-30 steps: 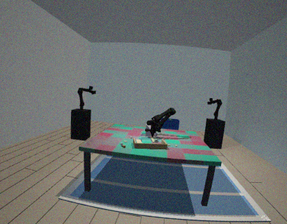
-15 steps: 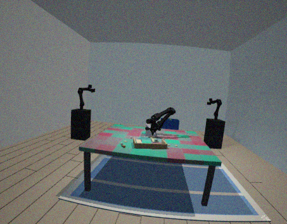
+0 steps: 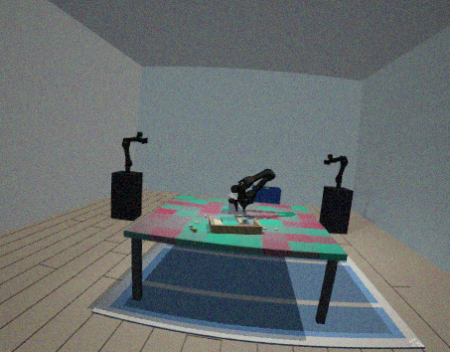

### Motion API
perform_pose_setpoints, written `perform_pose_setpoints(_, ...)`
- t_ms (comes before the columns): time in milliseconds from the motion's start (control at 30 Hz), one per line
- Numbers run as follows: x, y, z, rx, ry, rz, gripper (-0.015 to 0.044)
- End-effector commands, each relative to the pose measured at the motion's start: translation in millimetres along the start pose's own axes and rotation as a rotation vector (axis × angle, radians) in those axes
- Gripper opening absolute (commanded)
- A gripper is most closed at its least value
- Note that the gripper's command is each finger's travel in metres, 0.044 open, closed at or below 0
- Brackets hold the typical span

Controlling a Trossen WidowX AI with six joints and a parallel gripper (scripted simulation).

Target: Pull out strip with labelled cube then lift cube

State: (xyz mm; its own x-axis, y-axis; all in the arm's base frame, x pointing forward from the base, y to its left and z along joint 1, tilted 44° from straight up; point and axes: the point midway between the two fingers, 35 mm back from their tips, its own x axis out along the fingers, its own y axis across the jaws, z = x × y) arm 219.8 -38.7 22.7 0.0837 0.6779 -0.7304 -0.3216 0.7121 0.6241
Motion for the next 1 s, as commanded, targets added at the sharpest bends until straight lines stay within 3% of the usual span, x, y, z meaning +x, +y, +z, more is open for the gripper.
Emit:
perform_pose_setpoints(0, -2, -2, 15, -0.008, -0.008, 0.000, 0.0341)
perform_pose_setpoints(133, -4, -4, 28, -0.008, -0.008, 0.000, 0.0440)
perform_pose_setpoints(967, -13, -14, 109, -0.011, -0.011, 0.000, 0.0440)
